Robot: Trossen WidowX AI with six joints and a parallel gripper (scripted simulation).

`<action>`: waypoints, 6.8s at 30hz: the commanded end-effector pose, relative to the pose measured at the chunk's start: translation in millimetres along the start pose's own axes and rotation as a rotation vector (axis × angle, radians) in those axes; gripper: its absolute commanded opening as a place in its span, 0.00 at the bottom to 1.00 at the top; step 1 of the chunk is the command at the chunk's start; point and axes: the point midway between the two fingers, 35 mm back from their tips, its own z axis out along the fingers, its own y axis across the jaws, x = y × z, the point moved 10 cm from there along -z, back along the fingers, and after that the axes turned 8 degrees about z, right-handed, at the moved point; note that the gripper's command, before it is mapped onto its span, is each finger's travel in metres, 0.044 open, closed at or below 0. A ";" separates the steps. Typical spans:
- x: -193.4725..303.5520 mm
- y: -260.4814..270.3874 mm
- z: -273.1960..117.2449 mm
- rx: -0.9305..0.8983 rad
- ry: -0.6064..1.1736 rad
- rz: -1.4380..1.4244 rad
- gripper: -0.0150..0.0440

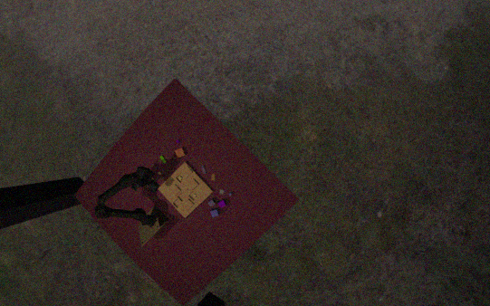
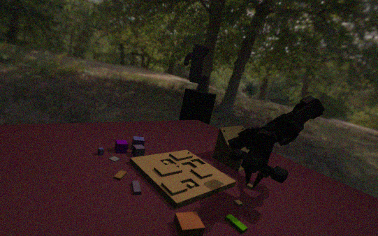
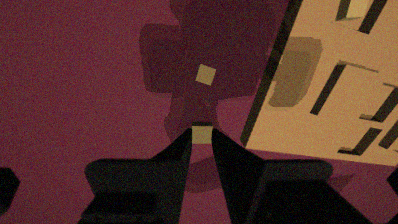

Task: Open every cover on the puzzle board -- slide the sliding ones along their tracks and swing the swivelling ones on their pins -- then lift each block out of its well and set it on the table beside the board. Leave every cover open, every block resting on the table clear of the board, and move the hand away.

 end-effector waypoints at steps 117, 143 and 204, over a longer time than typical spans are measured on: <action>-135.5 -113.7 -29.8 -0.002 -0.005 2.122 0.25; -144.1 -127.5 -29.0 0.001 -0.004 -0.079 0.25; -147.5 -136.8 21.6 -0.004 -0.005 -0.128 0.25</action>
